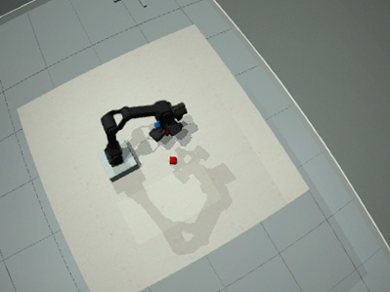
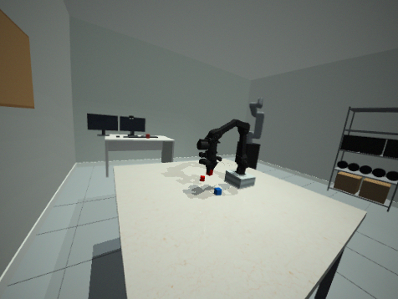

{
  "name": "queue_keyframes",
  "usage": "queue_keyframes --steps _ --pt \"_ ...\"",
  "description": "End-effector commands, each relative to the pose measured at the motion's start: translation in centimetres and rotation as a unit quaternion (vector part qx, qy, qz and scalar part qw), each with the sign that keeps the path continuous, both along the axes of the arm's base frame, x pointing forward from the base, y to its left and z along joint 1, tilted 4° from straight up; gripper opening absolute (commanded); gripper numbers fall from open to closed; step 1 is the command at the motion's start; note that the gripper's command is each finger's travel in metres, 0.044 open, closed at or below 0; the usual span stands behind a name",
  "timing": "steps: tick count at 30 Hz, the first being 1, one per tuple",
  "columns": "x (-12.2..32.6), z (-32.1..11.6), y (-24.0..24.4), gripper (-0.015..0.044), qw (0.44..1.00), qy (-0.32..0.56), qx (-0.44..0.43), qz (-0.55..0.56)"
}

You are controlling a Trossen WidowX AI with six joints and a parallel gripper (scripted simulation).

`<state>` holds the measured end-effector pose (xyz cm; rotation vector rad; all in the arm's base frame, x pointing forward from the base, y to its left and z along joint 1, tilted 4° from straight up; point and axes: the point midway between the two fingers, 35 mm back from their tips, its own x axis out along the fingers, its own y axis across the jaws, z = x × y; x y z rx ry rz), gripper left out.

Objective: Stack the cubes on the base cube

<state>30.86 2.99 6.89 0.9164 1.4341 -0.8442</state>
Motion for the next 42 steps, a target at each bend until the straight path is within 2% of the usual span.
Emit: queue_keyframes --steps 1,31,42 --pt "-0.2 -0.3 1.3 0.0105 1.0 -0.003 0.0 0.018" --pt "-3.8 -2.7 10.1 0.0105 0.988 -0.01 0.007 0.157" --pt "-3.9 -2.8 10.3 0.0105 0.987 -0.01 0.007 0.16"
